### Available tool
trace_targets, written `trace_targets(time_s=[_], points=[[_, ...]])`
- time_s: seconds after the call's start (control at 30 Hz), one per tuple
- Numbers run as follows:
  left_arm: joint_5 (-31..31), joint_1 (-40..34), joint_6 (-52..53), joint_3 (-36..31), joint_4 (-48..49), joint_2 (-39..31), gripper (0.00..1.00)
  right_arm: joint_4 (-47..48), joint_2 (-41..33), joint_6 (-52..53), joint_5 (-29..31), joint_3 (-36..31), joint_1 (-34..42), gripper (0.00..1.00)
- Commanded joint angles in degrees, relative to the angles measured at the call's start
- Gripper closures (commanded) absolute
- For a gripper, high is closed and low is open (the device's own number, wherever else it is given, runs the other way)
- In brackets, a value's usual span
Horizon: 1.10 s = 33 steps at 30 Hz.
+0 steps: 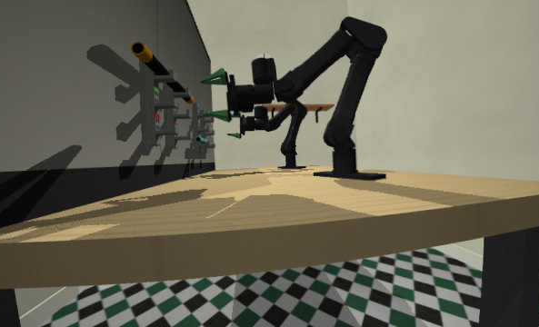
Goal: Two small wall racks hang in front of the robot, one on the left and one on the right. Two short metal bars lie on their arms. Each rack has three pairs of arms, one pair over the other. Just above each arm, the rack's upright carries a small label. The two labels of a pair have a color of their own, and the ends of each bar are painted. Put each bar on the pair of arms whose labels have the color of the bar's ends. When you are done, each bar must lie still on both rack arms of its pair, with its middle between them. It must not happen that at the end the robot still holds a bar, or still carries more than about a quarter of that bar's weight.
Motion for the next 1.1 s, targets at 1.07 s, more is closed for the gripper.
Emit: trace_targets(time_s=[1.07], points=[[12.98,12.18,-0.09,11.44,-10.96,-2.63,0.00,0.81,0.62,-0.01,0.37,-0.85,-0.71,0.00]])
